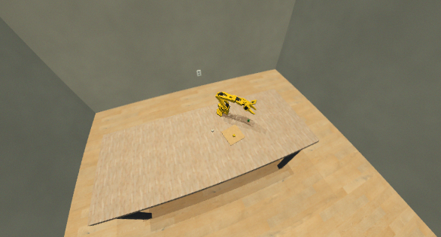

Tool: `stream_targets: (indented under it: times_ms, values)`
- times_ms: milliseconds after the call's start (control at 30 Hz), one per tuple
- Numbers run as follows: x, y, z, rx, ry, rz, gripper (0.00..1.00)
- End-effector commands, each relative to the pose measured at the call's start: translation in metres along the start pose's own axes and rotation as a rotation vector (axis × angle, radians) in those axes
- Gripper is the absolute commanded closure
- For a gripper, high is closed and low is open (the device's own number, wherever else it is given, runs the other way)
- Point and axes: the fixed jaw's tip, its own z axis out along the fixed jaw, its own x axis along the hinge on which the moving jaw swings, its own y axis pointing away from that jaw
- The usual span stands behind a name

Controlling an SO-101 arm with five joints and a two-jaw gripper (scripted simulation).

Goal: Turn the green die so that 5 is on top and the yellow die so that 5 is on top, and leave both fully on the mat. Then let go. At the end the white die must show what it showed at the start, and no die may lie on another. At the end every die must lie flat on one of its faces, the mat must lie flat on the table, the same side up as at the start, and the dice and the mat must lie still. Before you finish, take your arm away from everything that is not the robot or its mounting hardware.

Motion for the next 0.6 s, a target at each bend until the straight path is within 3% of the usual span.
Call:
stream_targets:
  times_ms: [0, 200, 267, 567]
  values:
    - [-0.013, 0.004, 0.000, -0.012, 0.112, 0.003, 0.75]
    - [-0.010, 0.006, -0.002, -0.016, 0.285, 0.004, 0.75]
    - [-0.010, 0.006, -0.002, -0.016, 0.285, 0.004, 0.75]
    - [-0.003, 0.008, -0.012, -0.017, 0.498, 0.003, 0.75]
